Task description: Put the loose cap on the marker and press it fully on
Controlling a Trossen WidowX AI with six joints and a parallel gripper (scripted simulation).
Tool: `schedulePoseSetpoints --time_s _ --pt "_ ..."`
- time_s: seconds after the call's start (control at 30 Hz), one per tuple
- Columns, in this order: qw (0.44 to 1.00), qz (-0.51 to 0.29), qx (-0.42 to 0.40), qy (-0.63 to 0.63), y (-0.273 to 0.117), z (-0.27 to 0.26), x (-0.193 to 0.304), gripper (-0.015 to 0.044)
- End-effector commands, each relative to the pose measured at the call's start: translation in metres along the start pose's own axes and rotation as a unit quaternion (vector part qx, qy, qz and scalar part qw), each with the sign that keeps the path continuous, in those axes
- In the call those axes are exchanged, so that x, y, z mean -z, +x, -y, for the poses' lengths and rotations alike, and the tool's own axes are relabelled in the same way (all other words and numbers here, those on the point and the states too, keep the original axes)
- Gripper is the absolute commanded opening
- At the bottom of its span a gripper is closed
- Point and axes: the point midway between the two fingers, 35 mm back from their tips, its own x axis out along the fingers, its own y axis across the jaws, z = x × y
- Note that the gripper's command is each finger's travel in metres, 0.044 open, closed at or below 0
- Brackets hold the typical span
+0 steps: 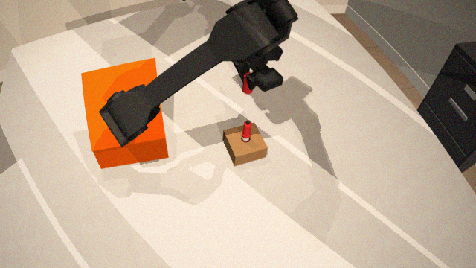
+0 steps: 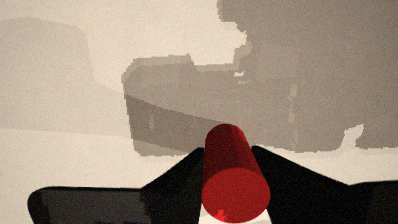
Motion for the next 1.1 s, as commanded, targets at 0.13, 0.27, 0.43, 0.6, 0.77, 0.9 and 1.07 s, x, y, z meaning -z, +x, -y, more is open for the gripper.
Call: schedulePoseSetpoints --time_s 0.13,0.27,0.43,0.6,0.77,0.9,1.07 --pt "1.000 0.002 0.000 0.000 -0.022 -0.001 -0.002 0.0000" --pt "1.000 0.002 0.000 0.000 -0.037 -0.001 -0.002 0.0000" --pt "1.000 0.002 0.000 0.000 -0.055 -0.001 -0.001 0.0000" --pt "1.000 0.002 -0.001 0.000 -0.061 0.001 0.000 0.0000" --pt "1.000 0.001 -0.003 0.002 -0.067 0.014 0.006 0.0000" --pt "1.000 0.001 -0.005 0.003 -0.072 0.024 0.010 0.0000" --pt "1.000 0.001 -0.005 0.002 -0.078 0.038 0.017 0.0000"
